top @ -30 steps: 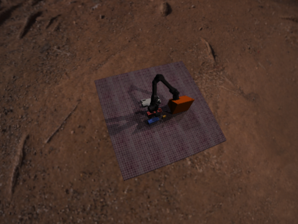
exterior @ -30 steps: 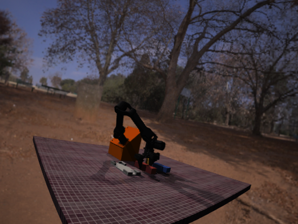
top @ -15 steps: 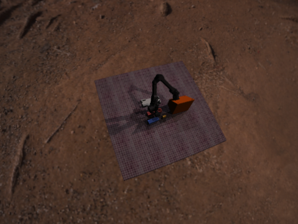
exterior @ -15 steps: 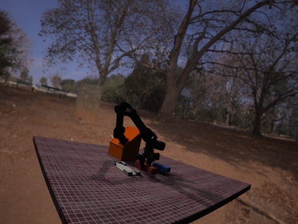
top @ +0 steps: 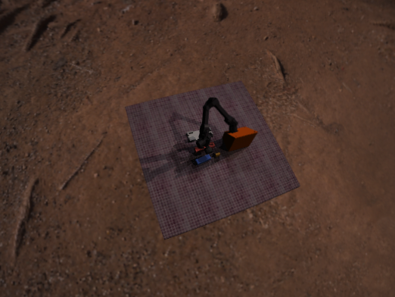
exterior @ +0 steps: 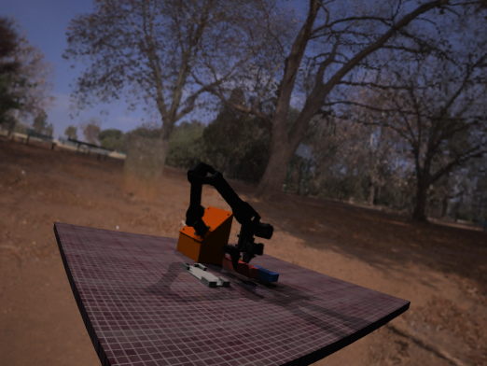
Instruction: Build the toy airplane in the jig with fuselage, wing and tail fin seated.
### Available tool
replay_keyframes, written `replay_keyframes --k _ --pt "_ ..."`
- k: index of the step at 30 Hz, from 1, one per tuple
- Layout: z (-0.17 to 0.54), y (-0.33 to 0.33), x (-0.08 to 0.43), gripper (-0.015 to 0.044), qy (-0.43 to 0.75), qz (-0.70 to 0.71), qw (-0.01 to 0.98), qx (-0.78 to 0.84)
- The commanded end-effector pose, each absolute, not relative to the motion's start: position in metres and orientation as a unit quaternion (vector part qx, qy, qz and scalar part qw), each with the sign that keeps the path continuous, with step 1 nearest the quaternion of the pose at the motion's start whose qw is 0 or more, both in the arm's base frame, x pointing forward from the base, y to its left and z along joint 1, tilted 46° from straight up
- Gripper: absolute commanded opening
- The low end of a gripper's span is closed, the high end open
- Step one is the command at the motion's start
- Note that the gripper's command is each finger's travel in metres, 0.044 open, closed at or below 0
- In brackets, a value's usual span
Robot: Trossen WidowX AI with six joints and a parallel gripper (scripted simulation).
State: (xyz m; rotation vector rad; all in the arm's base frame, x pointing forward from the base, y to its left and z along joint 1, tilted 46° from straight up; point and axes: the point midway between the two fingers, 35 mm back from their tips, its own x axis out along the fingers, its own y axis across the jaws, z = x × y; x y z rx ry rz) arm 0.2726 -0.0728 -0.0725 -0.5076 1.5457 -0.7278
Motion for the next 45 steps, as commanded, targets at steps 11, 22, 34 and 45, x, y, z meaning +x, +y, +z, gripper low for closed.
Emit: replay_keyframes --k 11,22,34,45 --pt "-0.043 -0.041 0.280 0.0000 0.675 -0.316 0.630 -0.218" --pt "-0.017 -0.017 0.281 0.0000 0.675 -0.318 0.629 -0.218" --pt "0.001 -0.007 0.279 0.0000 0.675 -0.318 0.629 -0.218" --pt "0.015 -0.038 0.278 0.0000 0.676 -0.313 0.633 -0.209"
